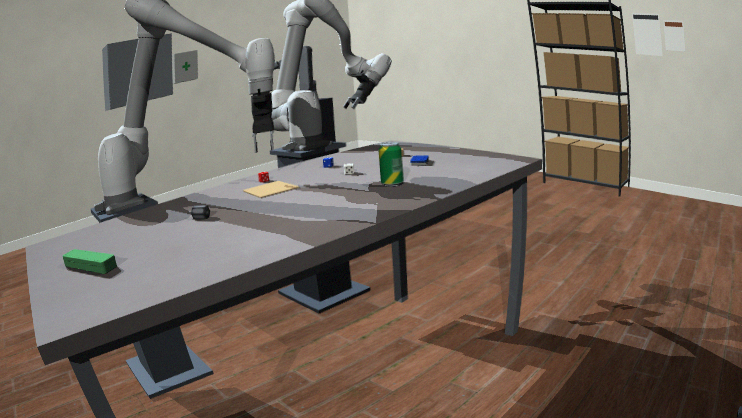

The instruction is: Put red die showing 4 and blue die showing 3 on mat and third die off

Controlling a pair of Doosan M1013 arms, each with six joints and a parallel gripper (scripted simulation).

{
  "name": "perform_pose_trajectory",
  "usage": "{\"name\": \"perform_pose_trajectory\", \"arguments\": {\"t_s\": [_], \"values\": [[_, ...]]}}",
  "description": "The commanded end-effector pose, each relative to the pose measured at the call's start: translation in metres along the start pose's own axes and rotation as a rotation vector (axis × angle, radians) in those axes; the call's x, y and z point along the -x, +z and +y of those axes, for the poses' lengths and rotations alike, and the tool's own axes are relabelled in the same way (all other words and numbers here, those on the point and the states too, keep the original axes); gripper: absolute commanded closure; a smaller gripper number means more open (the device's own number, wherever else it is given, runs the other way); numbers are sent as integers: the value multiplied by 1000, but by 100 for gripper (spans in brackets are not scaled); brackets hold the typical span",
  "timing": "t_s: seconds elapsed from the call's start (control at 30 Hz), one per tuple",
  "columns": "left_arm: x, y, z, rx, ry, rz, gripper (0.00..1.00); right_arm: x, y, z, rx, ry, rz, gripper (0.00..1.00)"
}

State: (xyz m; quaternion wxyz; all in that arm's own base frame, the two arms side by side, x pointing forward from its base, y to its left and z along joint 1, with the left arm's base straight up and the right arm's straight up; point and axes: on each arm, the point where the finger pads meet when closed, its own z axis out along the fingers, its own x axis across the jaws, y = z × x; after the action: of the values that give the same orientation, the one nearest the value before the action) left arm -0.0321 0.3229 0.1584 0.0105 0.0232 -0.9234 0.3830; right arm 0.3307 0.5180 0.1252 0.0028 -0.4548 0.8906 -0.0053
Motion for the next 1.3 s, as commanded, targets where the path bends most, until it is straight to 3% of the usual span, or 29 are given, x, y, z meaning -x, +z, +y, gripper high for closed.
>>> {"name": "perform_pose_trajectory", "arguments": {"t_s": [0.0, 0.5, 0.6, 0.67, 1.03, 1.13, 1.27], "values": [[0, -1, 0, 1, 0, 0, 0, 1, 0, -1, 12, -95, -1, 0], [0, -1, 0, 1, 0, 0, 0, 4, 6, -2, 11, -710, -4, 0], [0, -1, 0, 1, 0, 0, 0, 4, 6, -2, 11, -712, -4, 0], [0, -1, 0, 1, 0, 0, 0, 4, 7, -1, 11, -870, -5, 0], [0, -1, 0, 1, 0, 0, 0, 2, 11, 4, 10, -1283, -8, 0], [0, -1, 0, 1, 0, 0, 0, 2, 11, 4, 10, -1296, -8, 0], [0, -1, 0, 1, 0, 0, 0, -1, 13, 7, 9, -1508, -9, 0]]}}
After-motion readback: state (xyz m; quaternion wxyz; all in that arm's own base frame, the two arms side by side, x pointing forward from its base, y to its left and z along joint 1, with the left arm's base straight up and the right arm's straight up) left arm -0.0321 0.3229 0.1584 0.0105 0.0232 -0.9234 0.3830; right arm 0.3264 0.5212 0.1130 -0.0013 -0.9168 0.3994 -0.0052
